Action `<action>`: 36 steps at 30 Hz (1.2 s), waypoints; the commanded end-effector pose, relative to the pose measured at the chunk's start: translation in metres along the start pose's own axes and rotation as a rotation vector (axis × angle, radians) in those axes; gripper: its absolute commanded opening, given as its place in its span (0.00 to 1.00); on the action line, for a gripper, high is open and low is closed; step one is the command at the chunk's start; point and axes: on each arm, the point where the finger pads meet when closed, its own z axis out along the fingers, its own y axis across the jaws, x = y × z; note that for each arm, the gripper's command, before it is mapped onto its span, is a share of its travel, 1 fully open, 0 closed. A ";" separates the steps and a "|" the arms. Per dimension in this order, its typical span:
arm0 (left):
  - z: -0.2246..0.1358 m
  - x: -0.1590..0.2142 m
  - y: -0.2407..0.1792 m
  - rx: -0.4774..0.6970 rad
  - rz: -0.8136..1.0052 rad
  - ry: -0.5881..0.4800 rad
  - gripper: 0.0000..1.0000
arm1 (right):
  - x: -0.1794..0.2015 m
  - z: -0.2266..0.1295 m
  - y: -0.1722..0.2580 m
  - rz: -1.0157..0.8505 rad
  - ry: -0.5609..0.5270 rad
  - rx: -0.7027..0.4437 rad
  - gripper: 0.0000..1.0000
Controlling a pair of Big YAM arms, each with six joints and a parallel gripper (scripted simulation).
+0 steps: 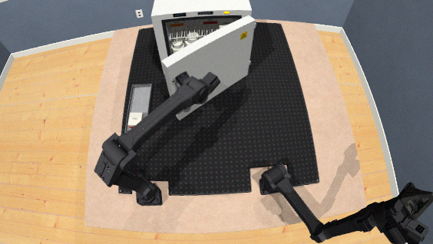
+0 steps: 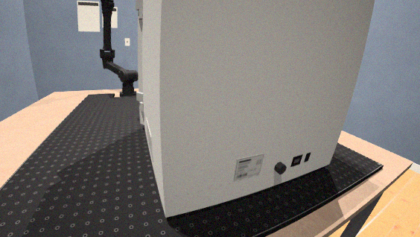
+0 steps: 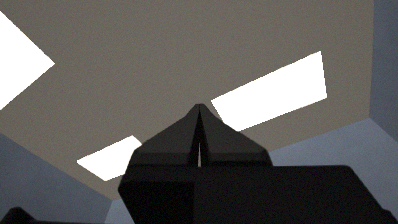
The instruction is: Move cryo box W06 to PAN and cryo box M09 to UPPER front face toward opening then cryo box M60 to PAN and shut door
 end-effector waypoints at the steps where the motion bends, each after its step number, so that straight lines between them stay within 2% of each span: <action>1: -0.020 -0.012 -0.020 0.019 -0.076 -0.018 0.00 | -0.028 -0.010 -0.004 -0.011 -0.015 -0.006 0.00; 2: -0.020 -0.012 -0.020 0.019 -0.076 -0.018 0.00 | -0.028 -0.010 -0.004 -0.011 -0.015 -0.006 0.00; 3: -0.022 -0.010 -0.020 0.008 -0.089 -0.017 0.00 | -0.011 -0.002 0.000 -0.012 0.001 -0.003 0.00; 20: -0.044 0.021 -0.025 -0.055 -0.162 -0.011 0.00 | -0.011 -0.002 0.000 -0.012 0.001 -0.003 0.00; 36: -0.070 0.054 -0.033 -0.052 -0.156 -0.001 0.00 | -0.011 -0.002 0.000 -0.012 0.001 -0.003 0.00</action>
